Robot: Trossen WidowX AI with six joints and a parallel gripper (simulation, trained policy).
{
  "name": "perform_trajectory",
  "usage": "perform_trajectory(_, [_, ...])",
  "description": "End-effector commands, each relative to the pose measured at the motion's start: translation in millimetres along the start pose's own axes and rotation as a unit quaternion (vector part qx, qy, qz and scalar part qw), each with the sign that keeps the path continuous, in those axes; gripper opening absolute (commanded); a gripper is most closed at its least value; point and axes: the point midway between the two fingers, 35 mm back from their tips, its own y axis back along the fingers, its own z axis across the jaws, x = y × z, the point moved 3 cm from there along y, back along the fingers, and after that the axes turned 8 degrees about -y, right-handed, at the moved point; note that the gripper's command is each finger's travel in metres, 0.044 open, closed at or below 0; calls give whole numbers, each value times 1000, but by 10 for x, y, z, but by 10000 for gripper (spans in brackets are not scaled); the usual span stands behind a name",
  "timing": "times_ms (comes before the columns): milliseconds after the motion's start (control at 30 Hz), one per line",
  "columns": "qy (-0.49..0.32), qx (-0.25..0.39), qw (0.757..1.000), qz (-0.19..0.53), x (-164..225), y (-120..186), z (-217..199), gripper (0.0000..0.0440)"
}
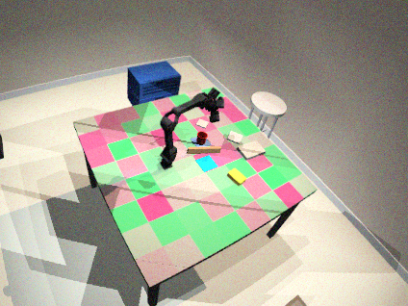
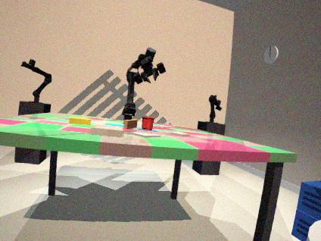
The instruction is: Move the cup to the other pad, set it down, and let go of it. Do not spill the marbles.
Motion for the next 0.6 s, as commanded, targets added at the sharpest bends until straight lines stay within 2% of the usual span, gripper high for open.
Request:
perform_trajectory(0, [-23, 19, 999, 23, 50, -44, 4, 123])
perform_trajectory(567, [-91, 128, 982, 101, 247, -225, -110, 110])
